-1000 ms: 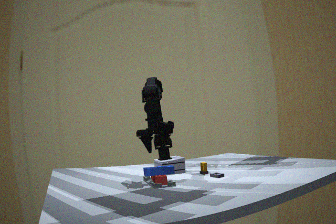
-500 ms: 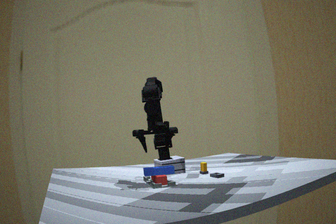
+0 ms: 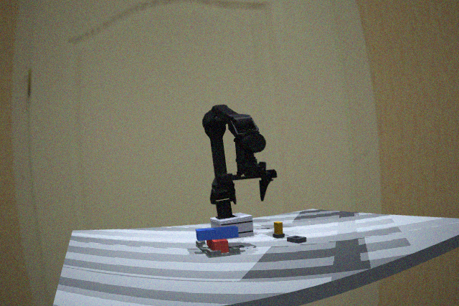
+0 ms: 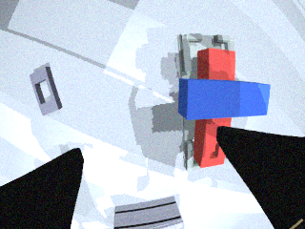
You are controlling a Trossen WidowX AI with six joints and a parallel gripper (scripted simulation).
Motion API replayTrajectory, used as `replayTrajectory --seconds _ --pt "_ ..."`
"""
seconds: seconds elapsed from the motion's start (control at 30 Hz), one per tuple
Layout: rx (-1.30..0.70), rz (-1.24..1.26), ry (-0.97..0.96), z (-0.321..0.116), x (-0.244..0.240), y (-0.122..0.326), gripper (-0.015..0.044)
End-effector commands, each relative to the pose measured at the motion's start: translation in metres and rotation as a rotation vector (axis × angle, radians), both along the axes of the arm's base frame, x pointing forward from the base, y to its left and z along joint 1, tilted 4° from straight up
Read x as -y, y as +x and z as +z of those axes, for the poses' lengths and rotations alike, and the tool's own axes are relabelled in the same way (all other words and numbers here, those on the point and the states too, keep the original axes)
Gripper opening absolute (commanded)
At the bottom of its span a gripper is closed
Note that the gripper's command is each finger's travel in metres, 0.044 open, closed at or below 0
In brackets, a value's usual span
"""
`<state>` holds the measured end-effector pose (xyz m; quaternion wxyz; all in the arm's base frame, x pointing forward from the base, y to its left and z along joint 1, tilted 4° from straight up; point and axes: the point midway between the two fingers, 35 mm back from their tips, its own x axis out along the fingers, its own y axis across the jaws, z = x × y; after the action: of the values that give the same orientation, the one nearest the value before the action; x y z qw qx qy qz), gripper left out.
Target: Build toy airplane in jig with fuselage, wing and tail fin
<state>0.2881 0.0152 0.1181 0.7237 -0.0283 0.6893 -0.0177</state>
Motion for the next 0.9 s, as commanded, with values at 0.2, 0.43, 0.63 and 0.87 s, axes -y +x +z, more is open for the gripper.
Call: replayTrajectory --seconds 0.2,0.43,0.63,0.87 --pt "-0.02 0.005 0.011 -0.015 -0.113 -0.071 0.044" --pt "-0.025 0.008 0.009 -0.02 -0.139 -0.104 0.044" --pt "-0.025 0.008 0.009 -0.068 -0.137 -0.102 0.044" --pt "-0.025 0.008 0.009 -0.082 -0.136 -0.102 0.044"
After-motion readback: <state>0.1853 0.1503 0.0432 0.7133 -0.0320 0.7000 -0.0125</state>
